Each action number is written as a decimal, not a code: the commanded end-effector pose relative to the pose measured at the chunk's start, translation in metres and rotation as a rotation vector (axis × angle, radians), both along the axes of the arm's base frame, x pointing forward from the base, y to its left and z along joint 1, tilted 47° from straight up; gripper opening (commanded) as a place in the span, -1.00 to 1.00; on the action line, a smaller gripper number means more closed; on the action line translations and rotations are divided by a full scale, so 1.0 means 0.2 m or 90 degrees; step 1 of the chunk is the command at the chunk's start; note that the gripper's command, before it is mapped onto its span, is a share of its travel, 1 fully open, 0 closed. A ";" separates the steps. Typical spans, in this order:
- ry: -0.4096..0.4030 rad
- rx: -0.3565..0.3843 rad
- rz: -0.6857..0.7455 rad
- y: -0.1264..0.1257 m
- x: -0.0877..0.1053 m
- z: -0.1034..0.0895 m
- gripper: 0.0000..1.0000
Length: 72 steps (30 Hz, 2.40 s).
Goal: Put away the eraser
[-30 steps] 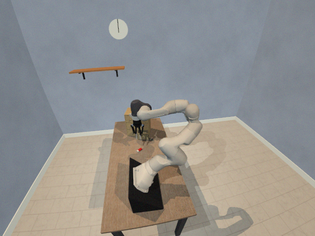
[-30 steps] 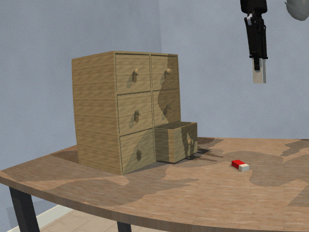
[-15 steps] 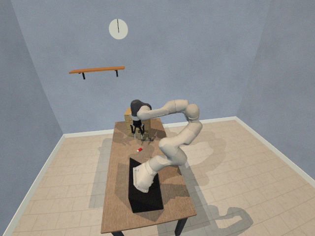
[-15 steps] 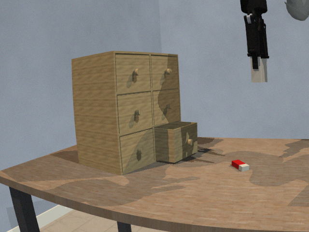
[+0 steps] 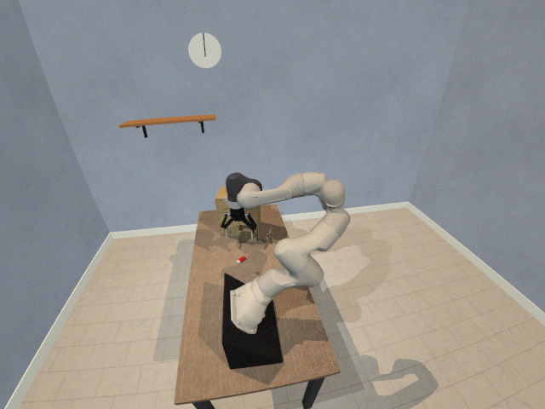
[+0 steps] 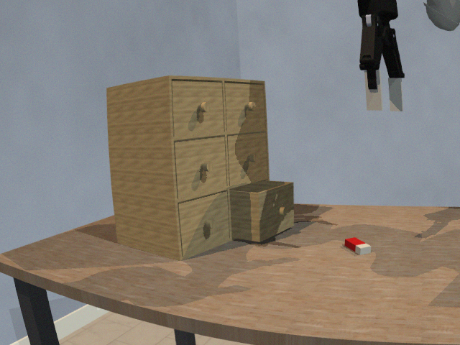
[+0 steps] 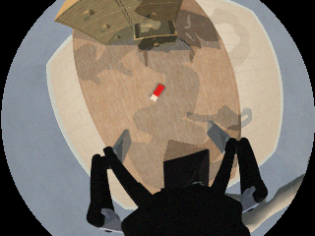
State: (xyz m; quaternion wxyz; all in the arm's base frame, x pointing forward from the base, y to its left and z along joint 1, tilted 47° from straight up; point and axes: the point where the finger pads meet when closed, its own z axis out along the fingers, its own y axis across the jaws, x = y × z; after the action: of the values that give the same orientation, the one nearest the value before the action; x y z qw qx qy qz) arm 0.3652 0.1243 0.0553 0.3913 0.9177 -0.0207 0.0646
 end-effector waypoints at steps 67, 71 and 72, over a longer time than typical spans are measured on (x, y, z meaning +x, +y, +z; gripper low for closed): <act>-0.049 -0.014 0.023 0.12 0.77 0.29 1.00; -0.104 -0.026 0.047 0.04 0.89 0.23 1.00; -0.118 -0.029 0.053 0.02 0.93 0.21 1.00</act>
State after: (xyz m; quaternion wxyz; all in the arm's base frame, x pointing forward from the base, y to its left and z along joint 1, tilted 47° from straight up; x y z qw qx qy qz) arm 0.5256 0.1354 0.1095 0.4121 0.9034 -0.0063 0.1183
